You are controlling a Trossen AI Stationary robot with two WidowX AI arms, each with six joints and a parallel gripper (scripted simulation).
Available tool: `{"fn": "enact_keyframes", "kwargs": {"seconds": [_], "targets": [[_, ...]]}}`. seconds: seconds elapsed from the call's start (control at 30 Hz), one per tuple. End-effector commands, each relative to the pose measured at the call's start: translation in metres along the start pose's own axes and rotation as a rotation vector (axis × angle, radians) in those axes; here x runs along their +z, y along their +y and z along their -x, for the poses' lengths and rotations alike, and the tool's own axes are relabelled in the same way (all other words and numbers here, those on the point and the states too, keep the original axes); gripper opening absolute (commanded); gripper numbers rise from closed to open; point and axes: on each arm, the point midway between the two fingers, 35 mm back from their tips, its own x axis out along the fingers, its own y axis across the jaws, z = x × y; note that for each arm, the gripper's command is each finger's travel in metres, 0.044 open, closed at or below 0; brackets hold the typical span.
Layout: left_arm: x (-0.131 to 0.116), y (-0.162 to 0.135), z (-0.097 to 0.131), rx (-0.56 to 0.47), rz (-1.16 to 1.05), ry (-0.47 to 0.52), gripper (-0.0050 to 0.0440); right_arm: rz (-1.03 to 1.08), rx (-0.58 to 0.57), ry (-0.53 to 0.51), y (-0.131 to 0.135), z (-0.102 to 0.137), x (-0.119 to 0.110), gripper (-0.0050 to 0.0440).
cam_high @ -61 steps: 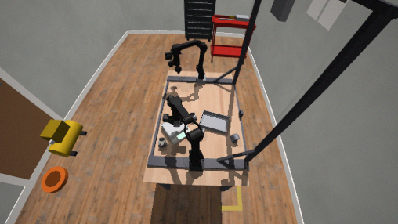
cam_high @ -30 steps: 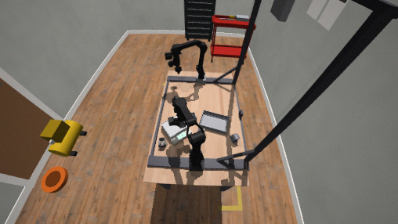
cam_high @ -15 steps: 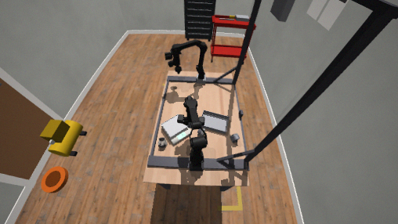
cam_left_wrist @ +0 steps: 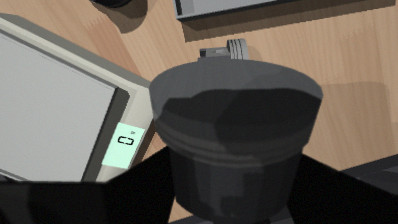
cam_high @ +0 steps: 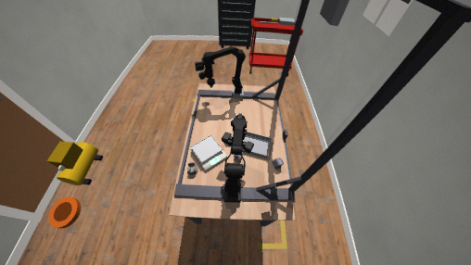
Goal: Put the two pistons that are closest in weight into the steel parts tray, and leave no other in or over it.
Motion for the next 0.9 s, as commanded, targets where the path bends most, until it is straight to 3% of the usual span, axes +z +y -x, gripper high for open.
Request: {"fn": "enact_keyframes", "kwargs": {"seconds": [0.0,0.13,0.87], "targets": [[0.012,-0.018,0.013,0.018,-0.110,-0.052,0.0158,-0.001,0.002,-0.032,0.000,0.008,0.005,0.0400],[0.020,-0.037,0.010,0.013,-0.216,-0.040,0.0158,-0.001,0.002,-0.032,0.000,0.008,0.005,0.0400],[0.057,-0.132,0.011,0.007,-0.211,-0.042,0.0158,-0.001,0.002,-0.032,0.000,0.008,0.005,0.0400]]}}
